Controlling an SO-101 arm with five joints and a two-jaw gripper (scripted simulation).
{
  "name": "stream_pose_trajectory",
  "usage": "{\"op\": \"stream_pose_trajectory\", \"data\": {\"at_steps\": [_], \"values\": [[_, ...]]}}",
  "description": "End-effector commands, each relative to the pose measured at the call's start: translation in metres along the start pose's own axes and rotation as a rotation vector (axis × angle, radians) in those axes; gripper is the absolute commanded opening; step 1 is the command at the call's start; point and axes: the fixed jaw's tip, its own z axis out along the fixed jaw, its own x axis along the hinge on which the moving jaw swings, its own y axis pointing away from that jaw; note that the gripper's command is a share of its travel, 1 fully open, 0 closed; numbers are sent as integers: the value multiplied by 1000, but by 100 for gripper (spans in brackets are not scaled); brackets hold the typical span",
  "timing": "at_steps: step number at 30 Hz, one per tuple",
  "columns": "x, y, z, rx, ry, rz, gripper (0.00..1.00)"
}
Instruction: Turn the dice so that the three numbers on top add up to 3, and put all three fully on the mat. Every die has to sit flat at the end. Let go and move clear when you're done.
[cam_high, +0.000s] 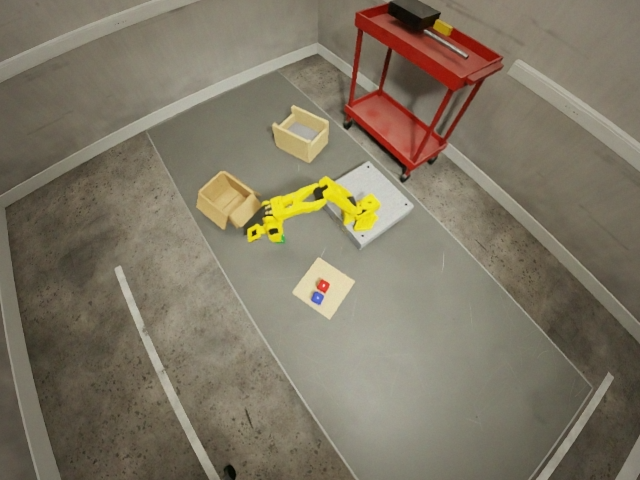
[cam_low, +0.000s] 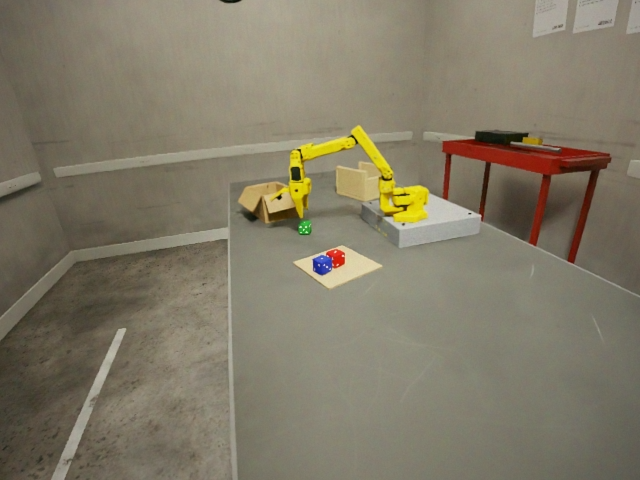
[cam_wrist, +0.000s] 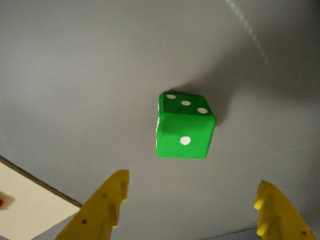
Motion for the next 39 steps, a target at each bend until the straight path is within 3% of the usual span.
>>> {"op": "stream_pose_trajectory", "data": {"at_steps": [1,18,39], "values": [[1,2,1,0,9,1,35],[0,2,11,0,9,1,35],[0,2,42,0,9,1,35]]}}
